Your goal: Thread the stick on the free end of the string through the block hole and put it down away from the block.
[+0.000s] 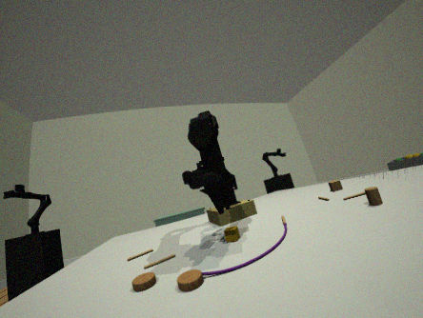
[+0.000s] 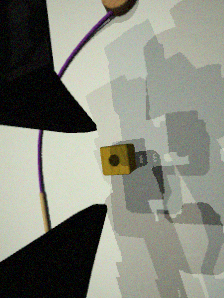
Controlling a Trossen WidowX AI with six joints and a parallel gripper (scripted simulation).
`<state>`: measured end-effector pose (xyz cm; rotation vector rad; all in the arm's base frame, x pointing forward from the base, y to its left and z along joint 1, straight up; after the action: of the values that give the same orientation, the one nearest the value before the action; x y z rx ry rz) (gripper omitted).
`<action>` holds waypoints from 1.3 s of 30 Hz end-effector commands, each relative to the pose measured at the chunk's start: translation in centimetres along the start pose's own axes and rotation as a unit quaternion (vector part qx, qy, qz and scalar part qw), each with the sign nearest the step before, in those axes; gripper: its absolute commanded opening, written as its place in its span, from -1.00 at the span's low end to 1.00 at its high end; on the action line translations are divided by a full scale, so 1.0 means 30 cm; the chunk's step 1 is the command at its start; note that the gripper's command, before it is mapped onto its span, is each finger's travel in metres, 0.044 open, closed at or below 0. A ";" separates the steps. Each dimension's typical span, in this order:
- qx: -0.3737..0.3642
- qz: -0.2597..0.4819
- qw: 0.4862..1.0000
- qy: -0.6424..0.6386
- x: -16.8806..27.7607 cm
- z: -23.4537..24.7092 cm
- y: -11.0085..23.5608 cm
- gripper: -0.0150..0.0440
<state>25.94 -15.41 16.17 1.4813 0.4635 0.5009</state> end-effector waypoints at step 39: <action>0.001 0.002 1.000 -0.003 0.003 0.001 -0.166 0.32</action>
<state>26.28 -15.61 11.95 1.4784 0.4601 0.5026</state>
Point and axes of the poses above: the point midway between the two fingers, 35 mm back from their tips, its own y axis back along the fingers, its own z axis across the jaws, x = y × z, the point moved 10 cm from there along y, back along the fingers, and after that the axes turned 11 degrees about -y, right-handed, at the moved point
